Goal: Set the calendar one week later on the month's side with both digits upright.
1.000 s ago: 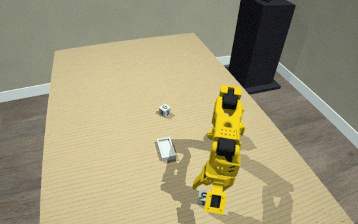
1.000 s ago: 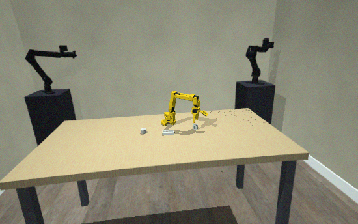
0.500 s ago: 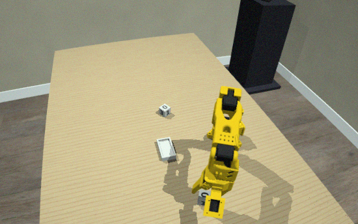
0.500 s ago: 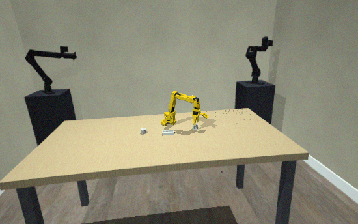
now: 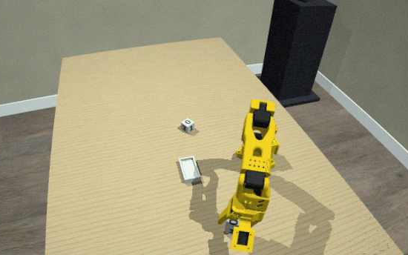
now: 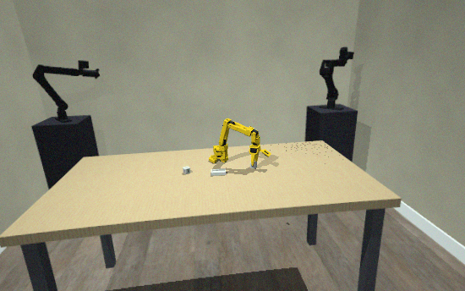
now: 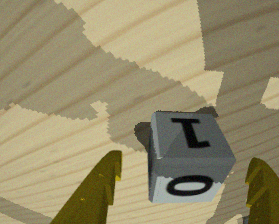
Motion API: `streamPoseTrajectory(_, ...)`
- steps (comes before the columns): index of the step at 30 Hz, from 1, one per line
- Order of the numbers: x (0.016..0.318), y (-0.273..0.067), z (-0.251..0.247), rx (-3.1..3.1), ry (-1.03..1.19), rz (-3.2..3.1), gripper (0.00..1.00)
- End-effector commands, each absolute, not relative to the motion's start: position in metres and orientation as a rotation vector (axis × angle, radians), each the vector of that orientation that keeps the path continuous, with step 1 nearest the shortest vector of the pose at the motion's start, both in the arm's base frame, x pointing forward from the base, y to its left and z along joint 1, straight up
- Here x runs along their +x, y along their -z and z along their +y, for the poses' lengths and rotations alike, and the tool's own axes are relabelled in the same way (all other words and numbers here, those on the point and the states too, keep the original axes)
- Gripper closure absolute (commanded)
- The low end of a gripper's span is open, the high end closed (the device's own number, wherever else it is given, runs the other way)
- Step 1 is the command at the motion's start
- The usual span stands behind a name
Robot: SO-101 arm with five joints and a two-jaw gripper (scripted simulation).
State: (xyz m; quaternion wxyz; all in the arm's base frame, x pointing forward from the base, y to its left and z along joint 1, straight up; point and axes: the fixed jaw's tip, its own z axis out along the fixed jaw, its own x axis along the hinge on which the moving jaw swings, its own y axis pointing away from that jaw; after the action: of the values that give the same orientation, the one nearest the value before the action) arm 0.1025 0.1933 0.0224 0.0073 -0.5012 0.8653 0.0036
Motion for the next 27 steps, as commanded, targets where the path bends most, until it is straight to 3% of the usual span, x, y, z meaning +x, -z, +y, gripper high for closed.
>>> streamPoseTrajectory(1,0.1025,-0.0235,0.1973,-1.554,-0.034,2.687,0.65)
streamPoseTrajectory(27,0.1046,-0.0224,0.196,-1.554,-0.034,2.687,0.69)
